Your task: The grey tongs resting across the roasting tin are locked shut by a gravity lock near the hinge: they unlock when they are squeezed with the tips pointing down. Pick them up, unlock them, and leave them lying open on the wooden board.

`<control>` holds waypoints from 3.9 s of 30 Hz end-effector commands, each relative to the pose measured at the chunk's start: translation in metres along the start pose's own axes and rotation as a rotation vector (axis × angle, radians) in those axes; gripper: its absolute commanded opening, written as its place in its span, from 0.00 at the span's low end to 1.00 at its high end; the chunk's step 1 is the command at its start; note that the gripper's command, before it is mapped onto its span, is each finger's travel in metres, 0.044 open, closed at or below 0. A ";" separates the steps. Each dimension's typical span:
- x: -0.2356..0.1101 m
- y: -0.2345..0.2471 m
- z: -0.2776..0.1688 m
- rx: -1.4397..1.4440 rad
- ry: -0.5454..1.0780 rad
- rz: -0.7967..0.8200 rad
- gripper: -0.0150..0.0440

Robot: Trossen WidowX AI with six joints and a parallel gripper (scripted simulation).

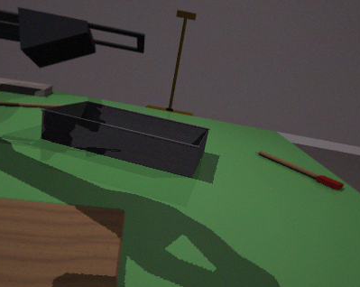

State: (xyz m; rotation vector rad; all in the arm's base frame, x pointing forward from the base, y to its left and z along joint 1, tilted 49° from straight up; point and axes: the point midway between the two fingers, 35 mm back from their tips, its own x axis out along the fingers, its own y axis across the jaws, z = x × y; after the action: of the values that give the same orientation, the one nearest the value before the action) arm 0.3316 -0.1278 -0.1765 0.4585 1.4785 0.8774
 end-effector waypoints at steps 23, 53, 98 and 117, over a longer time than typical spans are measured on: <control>0.005 -0.026 -0.001 0.019 -0.336 -0.041 0.00; -0.011 -0.009 -0.027 -0.020 -0.936 -0.010 0.00; -0.011 -0.009 -0.027 -0.020 -0.934 -0.011 0.00; 0.003 -0.030 -0.006 0.022 -0.573 -0.042 0.00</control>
State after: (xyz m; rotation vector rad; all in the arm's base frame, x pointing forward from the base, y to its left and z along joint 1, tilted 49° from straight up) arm 0.3259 -0.1433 -0.1998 0.6659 0.9108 0.6049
